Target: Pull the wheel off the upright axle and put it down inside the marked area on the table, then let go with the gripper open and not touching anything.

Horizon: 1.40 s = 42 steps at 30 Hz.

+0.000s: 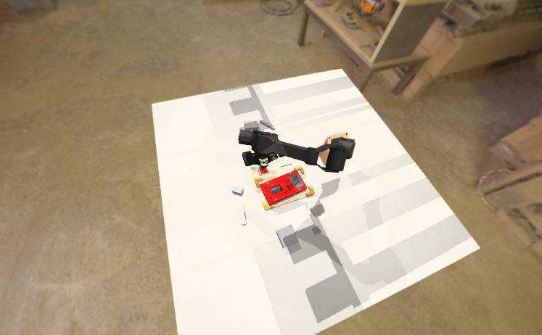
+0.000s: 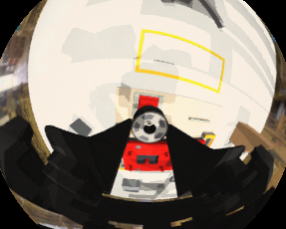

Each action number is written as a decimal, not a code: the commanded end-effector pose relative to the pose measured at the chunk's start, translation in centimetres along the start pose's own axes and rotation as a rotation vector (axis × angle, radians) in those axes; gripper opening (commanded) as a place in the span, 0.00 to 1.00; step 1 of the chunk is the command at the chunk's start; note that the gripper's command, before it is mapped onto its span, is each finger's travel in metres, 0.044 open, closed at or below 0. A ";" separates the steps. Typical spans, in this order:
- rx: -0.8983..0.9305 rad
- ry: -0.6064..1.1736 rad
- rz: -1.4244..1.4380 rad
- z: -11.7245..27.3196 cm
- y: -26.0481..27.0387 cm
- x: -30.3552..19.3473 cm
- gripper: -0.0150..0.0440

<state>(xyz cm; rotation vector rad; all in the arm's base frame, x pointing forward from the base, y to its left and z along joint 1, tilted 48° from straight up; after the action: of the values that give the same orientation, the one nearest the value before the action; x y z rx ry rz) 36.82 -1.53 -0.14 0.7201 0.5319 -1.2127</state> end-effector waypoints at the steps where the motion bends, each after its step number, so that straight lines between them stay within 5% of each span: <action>1: -0.001 -0.003 0.004 0.2 0.0 0.0 0.25; 21: -0.001 0.000 -0.004 3.1 -0.3 0.1 0.25; 42: -0.003 -0.011 0.001 4.0 -7.2 7.6 0.25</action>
<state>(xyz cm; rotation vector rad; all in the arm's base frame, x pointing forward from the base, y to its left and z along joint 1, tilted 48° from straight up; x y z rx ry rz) 32.99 -9.88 -3.27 0.7124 0.5184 -1.2176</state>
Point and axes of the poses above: the point midway between the two fingers, 35 mm back from their tips, its own z axis back along the fingers, its own y axis across the jaws, x = y × z, the point moved 2 cm from there along z, back along the fingers, and after that the axes turned 13 degrees about z, right-handed, at the moved point
